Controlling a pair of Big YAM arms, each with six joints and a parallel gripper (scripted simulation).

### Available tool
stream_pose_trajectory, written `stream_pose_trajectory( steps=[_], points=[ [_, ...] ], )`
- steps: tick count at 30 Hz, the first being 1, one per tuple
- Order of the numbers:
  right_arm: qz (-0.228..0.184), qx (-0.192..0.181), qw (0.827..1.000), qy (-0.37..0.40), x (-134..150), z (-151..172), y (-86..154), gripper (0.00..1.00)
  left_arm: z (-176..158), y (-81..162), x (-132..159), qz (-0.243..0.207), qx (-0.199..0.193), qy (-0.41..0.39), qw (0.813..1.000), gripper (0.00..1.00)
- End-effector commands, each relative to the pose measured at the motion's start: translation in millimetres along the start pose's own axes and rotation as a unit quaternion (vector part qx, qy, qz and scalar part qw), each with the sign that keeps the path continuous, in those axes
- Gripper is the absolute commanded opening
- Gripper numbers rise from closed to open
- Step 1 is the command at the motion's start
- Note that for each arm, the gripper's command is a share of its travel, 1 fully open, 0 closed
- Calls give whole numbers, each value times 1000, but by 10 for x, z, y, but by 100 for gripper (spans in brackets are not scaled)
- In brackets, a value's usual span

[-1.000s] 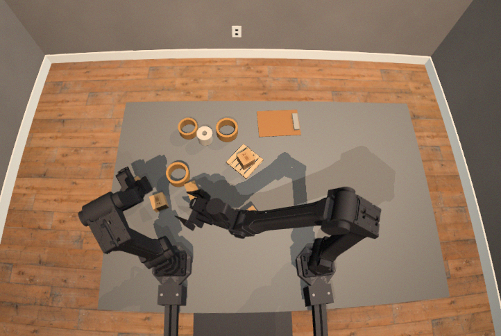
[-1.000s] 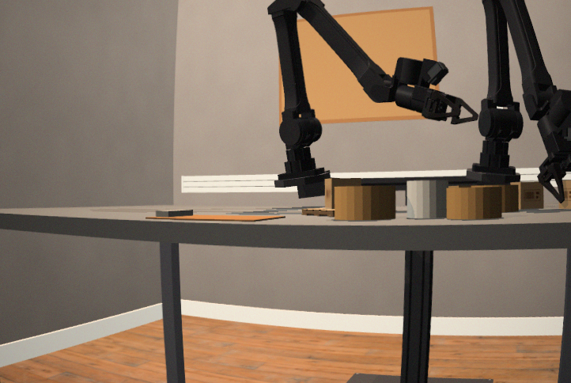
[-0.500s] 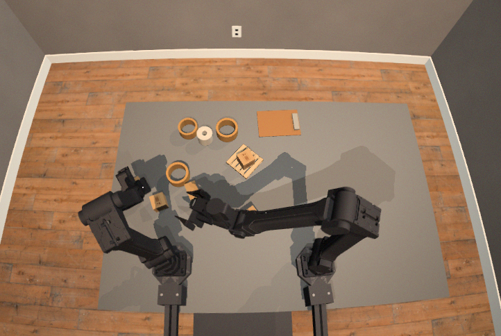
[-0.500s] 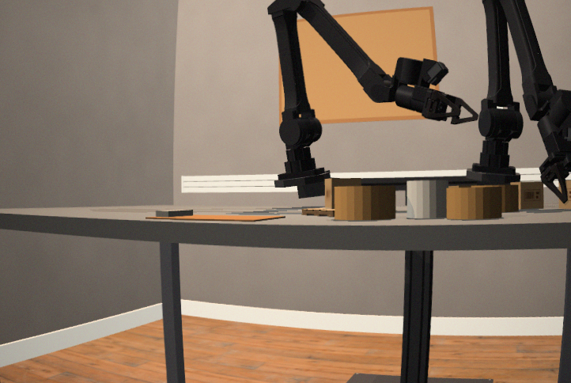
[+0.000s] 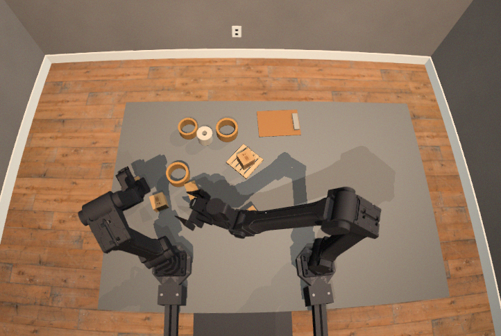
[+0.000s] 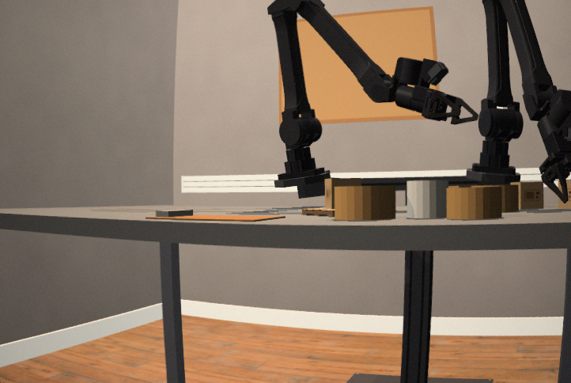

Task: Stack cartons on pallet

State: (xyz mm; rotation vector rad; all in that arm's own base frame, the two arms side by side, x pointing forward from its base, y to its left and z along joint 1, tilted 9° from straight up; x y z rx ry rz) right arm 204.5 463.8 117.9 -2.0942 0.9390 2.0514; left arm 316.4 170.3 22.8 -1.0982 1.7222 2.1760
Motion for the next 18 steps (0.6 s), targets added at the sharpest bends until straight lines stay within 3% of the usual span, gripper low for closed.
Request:
stream_pose_trajectory(
  steps=[1, 2, 8, 18],
  points=[
    [-30, -1, 1000, -2, -258, 15, -77, 100, 11, 2, -67, -12, -2, 5, 1000, 51],
    [-30, -1, 1000, -2, -258, 15, -77, 100, 12, 24, -67, -10, -2, 5, 1000, 54],
    [-30, -1, 1000, -2, -258, 15, -77, 100, 3, 183, -227, -14, -1, 4, 1000, 54],
    [-30, -1, 1000, -2, -258, 15, -77, 100, 7, 1094, -709, -15, 0, 3, 1000, 54]
  ],
)
Point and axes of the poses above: on each arm, the point where the finger pads meet when closed, its own y axis back along the fingers, its own z axis across the jaws, x = y × z, the point moved 4 cm from there along y, back along the fingers, and after that the axes turned 3 degrees about -y, right-handed, at the moved point
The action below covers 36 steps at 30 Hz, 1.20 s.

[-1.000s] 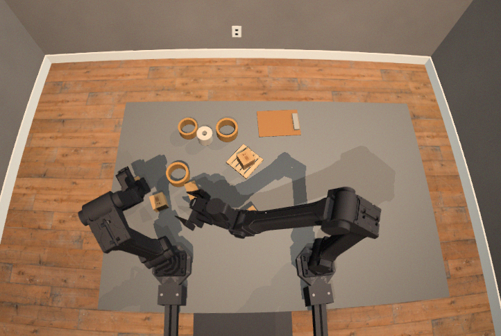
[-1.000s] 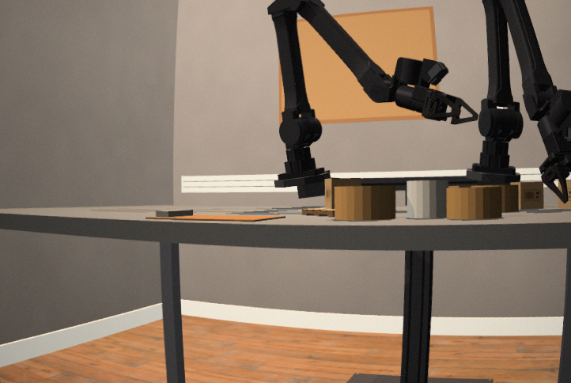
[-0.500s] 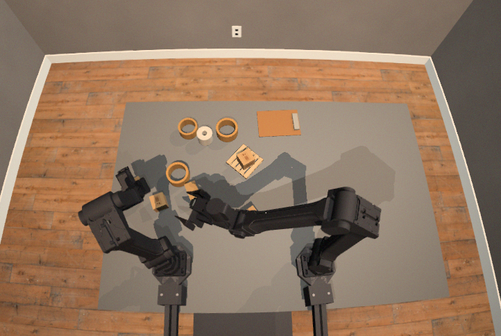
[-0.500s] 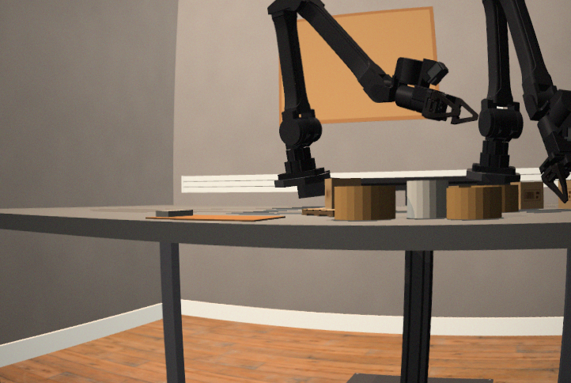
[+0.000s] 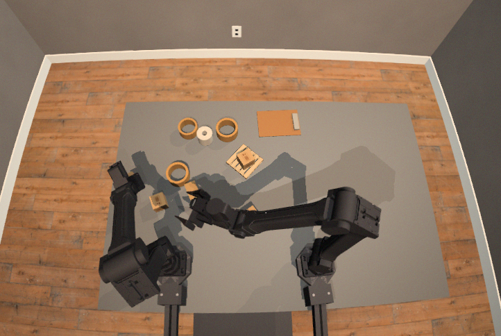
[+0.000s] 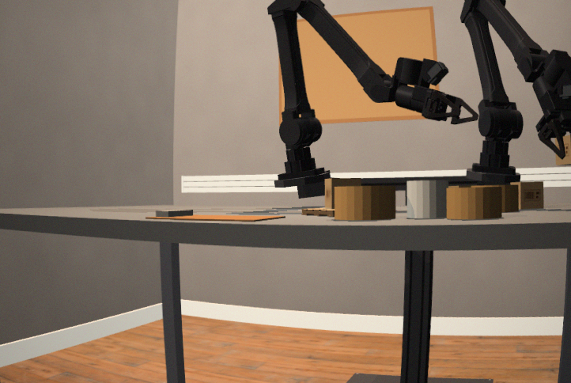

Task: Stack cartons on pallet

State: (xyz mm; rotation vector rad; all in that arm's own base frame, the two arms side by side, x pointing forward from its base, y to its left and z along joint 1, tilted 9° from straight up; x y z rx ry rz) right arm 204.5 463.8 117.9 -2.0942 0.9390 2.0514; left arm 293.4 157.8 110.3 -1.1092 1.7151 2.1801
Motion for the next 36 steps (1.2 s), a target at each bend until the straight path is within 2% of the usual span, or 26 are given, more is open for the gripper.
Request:
stream_pose_trajectory(
  steps=[1, 3, 8, 12, 15, 21, 23, 28, 31, 36],
  points=[
    [-30, -1, 1000, -2, -258, 15, -77, 100, -42, 319, -404, -13, 4, 0, 1000, 54],
    [-30, -1, 1000, -2, -258, 15, -77, 100, -41, 362, -424, -13, 4, 0, 1000, 54],
    [-30, -1, 1000, -2, -258, 15, -77, 100, -95, 293, -441, 0, 8, 17, 1000, 54],
    [-30, -1, 1000, -2, -258, 15, -77, 100, -435, 244, -516, 24, 19, 66, 997, 54],
    [-30, -1, 1000, -2, -258, 15, -77, 100, -892, 207, -578, 51, 23, 94, 994, 54],
    [-30, -1, 1000, -2, -258, 15, -77, 100, -2168, 247, -512, 91, 2, 111, 990, 54],
    [-30, -1, 1000, -2, -258, 15, -77, 100, -2168, 247, -512, 91, 2, 111, 990, 54],
    [-30, -1, 1000, -2, -258, 15, -77, 100, -3263, 512, -121, 84, -11, 86, 993, 54],
    [-30, -1, 1000, -2, -258, 15, -77, 100, -3845, 740, 231, 65, -14, 70, 995, 54],
    [-30, -1, 1000, -2, -258, 15, -77, 100, -4463, 1082, 770, 32, -10, 47, 998, 54]
  ],
)
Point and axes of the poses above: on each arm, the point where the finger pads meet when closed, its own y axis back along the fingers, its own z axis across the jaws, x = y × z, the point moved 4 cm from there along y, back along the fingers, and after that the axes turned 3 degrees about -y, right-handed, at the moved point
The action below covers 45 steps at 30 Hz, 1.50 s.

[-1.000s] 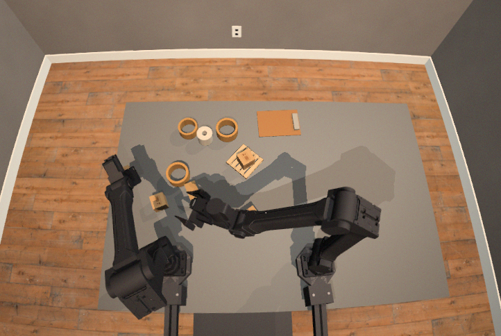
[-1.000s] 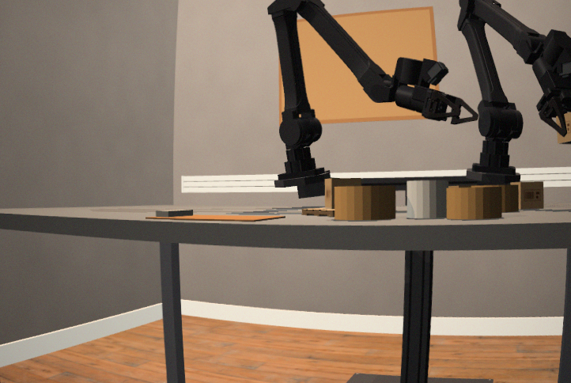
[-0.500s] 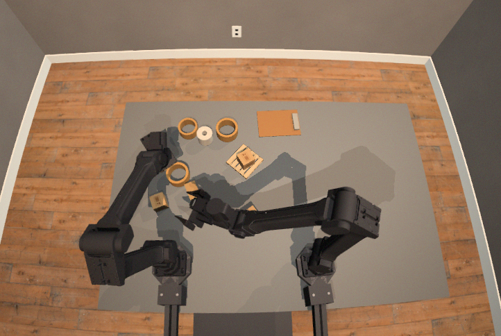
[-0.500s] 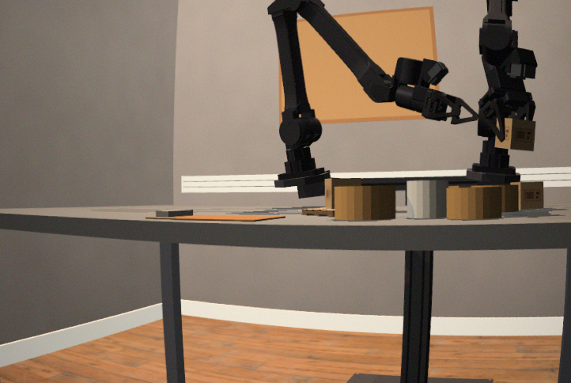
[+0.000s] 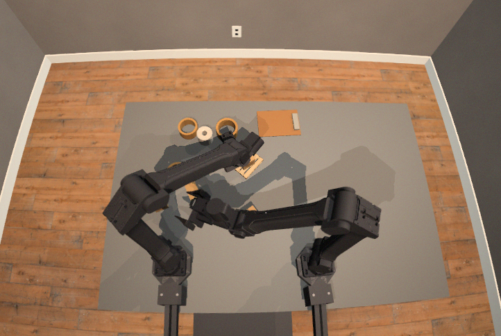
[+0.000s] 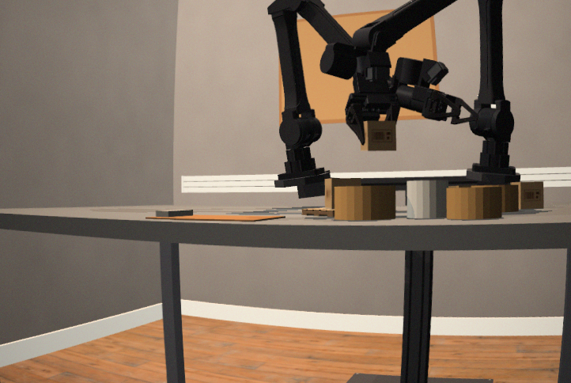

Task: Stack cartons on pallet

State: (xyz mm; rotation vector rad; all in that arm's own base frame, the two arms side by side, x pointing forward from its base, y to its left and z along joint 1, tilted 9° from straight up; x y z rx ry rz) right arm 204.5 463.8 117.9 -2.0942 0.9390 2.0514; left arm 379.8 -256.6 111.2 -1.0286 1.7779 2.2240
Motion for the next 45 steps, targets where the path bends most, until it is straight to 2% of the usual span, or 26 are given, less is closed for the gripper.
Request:
stream_pose_trajectory(
  steps=[1, 2, 4, 7, 9, 10, 13, 14, 17, 19, 21, 26, 31, 32, 36, 38, 42, 43, 45],
  points=[
    [-30, -1, 1000, -2, -258, 15, -77, 100, -495, 211, 218, -13, -8, 55, 998, 54],
    [-30, -1, 1000, -2, -258, 15, -77, 100, -575, 261, 311, -19, -6, 50, 999, 54],
    [-30, -1, 1000, -2, -258, 15, -77, 100, -575, 261, 311, -19, -6, 50, 999, 54],
    [-30, -1, 1000, -2, -257, 14, -73, 100, -739, 347, 545, -33, -3, 38, 999, 54],
    [-39, 5, 999, -14, -328, -29, 36, 100, -835, 413, 669, -42, 1, 25, 999, 54],
    [-30, 12, 999, -17, -220, -82, 139, 100, -860, 425, 688, -45, 2, 13, 999, 54],
    [-28, 37, 999, -29, -167, -229, 393, 100, -882, 374, 596, -49, 3, 7, 999, 54],
    [-21, 47, 998, -31, -125, -279, 507, 100, -864, 325, 515, -49, -1, 2, 999, 54],
    [-21, 82, 996, -42, -90, -456, 871, 100, -871, 382, 282, -53, 15, 5, 998, 54],
    [-21, 113, 992, -50, -58, -608, 1180, 100, -862, 306, 143, -52, 14, 3, 999, 54],
    [-21, 113, 992, -50, -58, -608, 1180, 100, -862, 306, 143, -52, 14, 3, 999, 54],
    [-18, 182, 981, -66, 54, -936, 1835, 100, -831, 147, -124, -47, 9, 24, 999, 54],
    [-16, 231, 970, -78, 158, -1168, 2316, 100, -826, 35, -154, -38, 1, 27, 999, 54],
    [-31, 241, 966, -83, 3, -1238, 2421, 100, -853, 64, -113, -38, 5, 23, 999, 54],
    [-32, 269, 959, -84, 30, -1375, 2712, 100, -855, 63, -117, -38, 5, 23, 999, 54],
    [-32, 269, 959, -84, 30, -1375, 2712, 100, -855, 63, -117, -38, 5, 23, 999, 54],
    [-33, 289, 953, -87, 46, -1474, 2919, 100, -855, 62, -117, -38, 5, 26, 999, 54],
    [-48, 294, 951, -89, -109, -1513, 2999, 100, -855, 62, -117, -38, 5, 26, 999, 54],
    [-49, 301, 948, -92, -102, -1553, 3087, 100, -855, 62, -117, -38, 5, 26, 999, 54]
  ],
)
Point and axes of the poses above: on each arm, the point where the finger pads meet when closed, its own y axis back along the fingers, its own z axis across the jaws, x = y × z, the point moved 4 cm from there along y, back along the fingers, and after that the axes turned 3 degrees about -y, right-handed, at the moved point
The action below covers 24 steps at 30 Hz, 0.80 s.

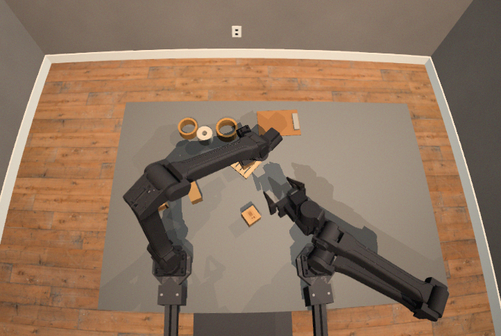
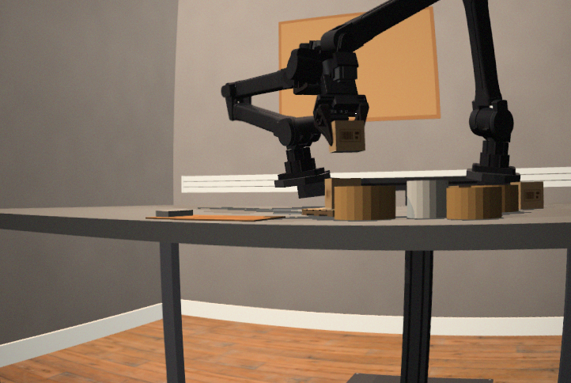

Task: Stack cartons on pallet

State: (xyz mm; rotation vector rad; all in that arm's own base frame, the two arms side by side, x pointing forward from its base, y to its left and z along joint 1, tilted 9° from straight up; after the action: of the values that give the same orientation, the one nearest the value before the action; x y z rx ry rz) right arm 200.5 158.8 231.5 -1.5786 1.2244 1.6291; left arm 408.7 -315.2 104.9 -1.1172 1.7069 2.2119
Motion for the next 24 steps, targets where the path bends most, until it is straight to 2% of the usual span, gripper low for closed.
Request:
stream_pose_trajectory(
  steps=[1, 17, 21, 23, 24],
  points=[
    [-15, 14, 1000, -5, -226, -159, 109, 100, -200, 71, -114, -6, 18, 10, 1000, 54],
    [-19, 19, 1000, -12, -249, -212, 133, 100, -106, 90, -97, -5, 14, 9, 1000, 54],
    [-20, 19, 1000, -12, -257, -212, 134, 100, -286, 149, -128, -4, 14, 3, 1000, 54],
    [-20, 19, 1000, -12, -257, -212, 134, 100, -286, 149, -128, -4, 14, 3, 1000, 54],
    [-20, 19, 1000, -12, -257, -212, 134, 100, -215, 72, -57, -2, 9, 0, 1000, 54]
  ],
)
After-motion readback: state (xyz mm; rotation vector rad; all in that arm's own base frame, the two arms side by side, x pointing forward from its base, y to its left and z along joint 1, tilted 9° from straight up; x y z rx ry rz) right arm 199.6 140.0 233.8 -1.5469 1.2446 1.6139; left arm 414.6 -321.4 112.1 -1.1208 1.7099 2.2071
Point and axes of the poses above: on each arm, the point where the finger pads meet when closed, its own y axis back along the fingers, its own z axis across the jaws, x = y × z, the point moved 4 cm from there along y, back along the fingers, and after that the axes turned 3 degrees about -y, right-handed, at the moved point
